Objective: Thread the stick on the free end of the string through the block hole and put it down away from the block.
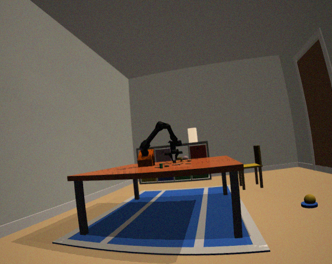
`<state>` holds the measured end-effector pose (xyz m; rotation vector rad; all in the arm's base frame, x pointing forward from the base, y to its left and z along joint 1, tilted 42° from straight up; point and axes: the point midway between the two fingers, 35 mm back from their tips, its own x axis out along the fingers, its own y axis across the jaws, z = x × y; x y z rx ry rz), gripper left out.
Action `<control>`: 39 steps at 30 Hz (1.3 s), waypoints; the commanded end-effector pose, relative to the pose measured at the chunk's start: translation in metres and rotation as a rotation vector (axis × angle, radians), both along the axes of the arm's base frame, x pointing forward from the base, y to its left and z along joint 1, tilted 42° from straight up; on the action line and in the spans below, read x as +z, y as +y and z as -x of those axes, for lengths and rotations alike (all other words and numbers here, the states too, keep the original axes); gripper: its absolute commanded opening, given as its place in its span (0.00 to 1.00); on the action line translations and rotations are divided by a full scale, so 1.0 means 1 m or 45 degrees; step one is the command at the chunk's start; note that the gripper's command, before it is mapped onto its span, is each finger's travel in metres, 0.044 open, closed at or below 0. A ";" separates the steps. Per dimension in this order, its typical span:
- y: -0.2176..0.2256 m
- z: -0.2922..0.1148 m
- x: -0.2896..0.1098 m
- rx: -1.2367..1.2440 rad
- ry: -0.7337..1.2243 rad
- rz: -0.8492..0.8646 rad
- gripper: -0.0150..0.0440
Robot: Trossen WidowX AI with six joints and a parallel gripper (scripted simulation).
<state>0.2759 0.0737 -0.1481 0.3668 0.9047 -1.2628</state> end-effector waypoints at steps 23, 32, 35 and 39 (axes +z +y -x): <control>0.008 0.000 0.009 0.000 0.000 -0.001 0.25; 0.008 0.000 0.011 -0.013 0.016 -0.032 0.25; 0.004 -0.001 0.012 -0.039 0.050 -0.102 0.25; -0.001 -0.003 0.013 -0.069 0.088 -0.205 0.25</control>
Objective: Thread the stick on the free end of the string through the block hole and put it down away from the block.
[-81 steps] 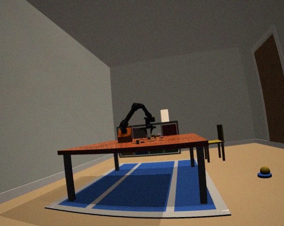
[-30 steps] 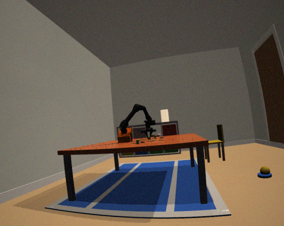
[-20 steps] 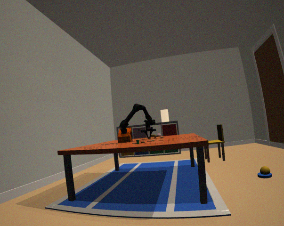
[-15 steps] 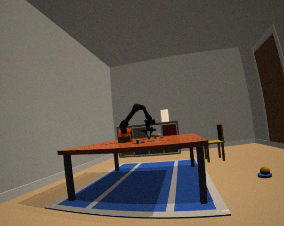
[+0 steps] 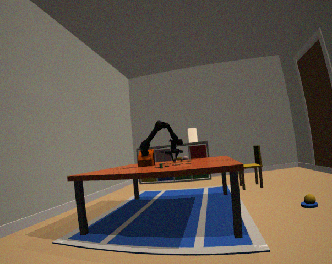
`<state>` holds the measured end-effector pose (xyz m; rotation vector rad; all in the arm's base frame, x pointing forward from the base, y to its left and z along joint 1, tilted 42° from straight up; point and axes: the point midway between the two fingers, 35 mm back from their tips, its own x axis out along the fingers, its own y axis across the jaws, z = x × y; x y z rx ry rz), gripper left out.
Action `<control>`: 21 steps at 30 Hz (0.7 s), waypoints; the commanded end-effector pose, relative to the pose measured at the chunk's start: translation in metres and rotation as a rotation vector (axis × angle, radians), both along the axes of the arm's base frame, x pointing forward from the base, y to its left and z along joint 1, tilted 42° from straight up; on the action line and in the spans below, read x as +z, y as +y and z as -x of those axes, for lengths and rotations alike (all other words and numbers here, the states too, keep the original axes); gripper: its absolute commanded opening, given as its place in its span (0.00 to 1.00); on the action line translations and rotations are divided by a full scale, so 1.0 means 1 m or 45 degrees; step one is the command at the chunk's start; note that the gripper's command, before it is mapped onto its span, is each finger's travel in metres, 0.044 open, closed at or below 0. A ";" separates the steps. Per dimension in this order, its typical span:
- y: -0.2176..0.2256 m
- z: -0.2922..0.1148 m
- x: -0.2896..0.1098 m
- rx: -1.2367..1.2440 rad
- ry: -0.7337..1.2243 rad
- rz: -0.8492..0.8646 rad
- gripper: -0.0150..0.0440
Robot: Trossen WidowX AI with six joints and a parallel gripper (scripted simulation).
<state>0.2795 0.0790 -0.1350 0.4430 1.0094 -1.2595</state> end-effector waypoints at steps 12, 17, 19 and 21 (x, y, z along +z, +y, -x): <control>-0.018 -0.004 0.004 -0.084 0.109 -0.313 0.25; -0.024 -0.006 0.006 -0.110 0.140 -0.432 0.25; -0.025 -0.007 0.006 -0.114 0.146 -0.456 0.25; -0.026 -0.007 0.006 -0.122 0.157 -0.482 0.25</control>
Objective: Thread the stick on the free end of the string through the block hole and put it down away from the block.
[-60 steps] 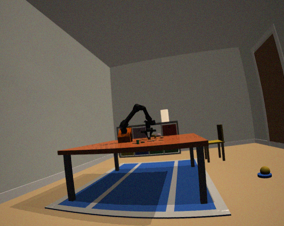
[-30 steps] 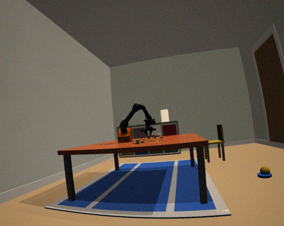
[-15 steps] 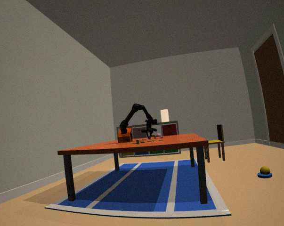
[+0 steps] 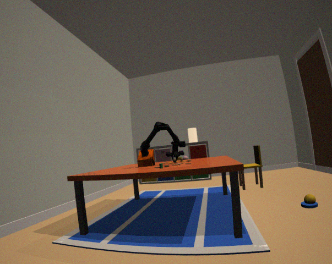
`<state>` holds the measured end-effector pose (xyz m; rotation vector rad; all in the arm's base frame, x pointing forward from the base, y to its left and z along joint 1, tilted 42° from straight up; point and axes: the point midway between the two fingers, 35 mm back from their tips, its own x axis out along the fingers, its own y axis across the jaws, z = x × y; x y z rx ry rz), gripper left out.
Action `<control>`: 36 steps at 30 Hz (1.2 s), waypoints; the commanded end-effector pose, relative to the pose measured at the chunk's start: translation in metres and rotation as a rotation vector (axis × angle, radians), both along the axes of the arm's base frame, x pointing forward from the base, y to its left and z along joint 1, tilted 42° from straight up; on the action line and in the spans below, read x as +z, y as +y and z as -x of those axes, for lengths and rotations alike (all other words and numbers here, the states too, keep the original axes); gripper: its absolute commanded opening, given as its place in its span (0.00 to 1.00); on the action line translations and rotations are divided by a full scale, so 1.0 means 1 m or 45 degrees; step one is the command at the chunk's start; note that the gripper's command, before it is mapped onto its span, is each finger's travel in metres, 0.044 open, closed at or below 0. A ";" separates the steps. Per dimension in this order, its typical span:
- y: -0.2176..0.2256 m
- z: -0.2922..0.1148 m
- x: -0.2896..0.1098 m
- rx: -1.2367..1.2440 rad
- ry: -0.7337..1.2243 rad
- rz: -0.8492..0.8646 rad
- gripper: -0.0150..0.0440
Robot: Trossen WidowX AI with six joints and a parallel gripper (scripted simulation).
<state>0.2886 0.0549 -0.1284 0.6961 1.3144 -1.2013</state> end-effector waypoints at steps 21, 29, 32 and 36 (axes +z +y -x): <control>-0.022 -0.004 0.001 -0.108 0.160 -0.440 0.25; -0.021 -0.003 0.002 -0.106 0.161 -0.438 0.48; -0.021 -0.003 0.002 -0.106 0.161 -0.438 0.61; -0.015 -0.014 0.041 -0.104 0.162 -0.443 0.66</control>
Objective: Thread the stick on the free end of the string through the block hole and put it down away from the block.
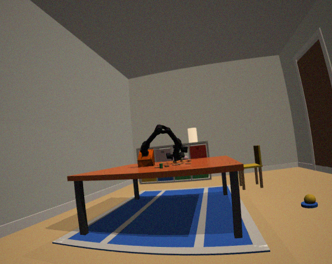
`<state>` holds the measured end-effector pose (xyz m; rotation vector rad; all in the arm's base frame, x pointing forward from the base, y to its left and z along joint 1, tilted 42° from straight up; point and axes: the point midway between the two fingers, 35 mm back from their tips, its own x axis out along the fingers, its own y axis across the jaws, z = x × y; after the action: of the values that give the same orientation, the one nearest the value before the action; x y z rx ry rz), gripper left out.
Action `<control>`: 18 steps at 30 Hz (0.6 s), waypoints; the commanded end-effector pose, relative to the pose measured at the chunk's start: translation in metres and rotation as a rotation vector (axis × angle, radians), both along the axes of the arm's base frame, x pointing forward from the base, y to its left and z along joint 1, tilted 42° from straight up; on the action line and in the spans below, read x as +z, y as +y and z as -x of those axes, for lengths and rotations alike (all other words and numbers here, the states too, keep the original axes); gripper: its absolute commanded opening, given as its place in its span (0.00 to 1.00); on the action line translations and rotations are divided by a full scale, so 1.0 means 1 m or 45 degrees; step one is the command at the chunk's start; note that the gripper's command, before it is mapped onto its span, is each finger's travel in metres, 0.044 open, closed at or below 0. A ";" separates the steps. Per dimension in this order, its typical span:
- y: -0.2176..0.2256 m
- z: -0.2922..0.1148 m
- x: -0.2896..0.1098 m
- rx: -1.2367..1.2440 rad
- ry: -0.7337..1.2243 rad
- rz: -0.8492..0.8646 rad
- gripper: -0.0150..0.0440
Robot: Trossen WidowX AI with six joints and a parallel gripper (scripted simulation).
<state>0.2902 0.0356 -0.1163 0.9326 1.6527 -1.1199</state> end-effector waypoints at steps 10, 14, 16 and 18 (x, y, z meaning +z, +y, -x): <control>0.008 -0.016 0.053 0.002 -0.026 -0.004 0.66; 0.008 -0.016 0.053 0.002 -0.026 -0.004 0.66; 0.008 -0.016 0.053 0.002 -0.026 -0.004 0.66; 0.008 -0.016 0.053 0.002 -0.026 -0.004 0.66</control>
<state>0.3066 0.0434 -0.0639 0.9368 1.6365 -1.0997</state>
